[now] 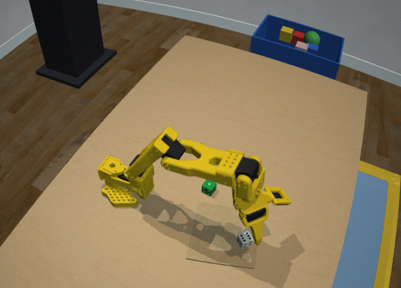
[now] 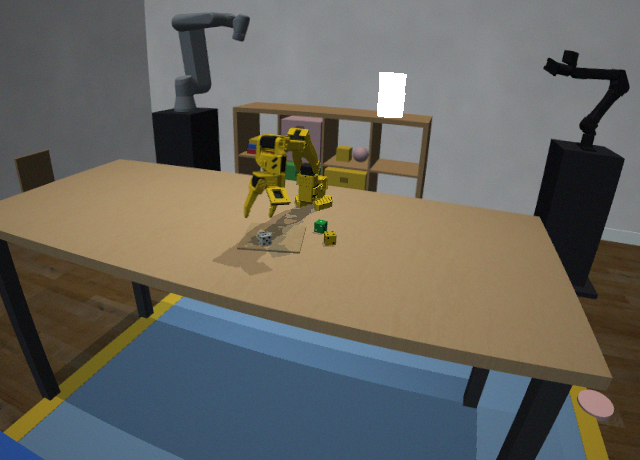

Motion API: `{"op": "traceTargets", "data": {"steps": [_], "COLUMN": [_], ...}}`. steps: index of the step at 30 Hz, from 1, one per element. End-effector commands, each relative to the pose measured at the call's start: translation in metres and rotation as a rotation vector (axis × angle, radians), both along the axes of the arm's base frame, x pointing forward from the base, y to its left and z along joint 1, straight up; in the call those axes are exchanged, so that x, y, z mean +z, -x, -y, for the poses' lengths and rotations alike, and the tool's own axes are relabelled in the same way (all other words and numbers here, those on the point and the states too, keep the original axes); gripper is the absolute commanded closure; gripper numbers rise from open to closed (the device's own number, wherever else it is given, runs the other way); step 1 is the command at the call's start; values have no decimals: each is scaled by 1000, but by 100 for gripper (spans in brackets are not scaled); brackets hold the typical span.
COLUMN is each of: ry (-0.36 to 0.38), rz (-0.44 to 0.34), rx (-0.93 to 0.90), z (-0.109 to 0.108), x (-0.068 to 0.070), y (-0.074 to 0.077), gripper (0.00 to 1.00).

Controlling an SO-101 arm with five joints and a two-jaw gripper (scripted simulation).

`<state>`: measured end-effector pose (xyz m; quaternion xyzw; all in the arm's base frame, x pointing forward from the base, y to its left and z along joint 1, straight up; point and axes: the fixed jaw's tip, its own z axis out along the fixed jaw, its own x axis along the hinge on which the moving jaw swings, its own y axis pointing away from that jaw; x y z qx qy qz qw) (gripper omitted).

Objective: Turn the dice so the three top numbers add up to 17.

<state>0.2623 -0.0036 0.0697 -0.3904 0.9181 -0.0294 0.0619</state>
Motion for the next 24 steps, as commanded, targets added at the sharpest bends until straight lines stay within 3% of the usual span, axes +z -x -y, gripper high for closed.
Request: {"op": "traceTargets", "data": {"steps": [1,24], "ry": [1,-3], "rz": [72,68], "rx": [10,4], "z": [-3,-6], "x": [17,17], "y": [-4,-3], "gripper": [67,67]}}
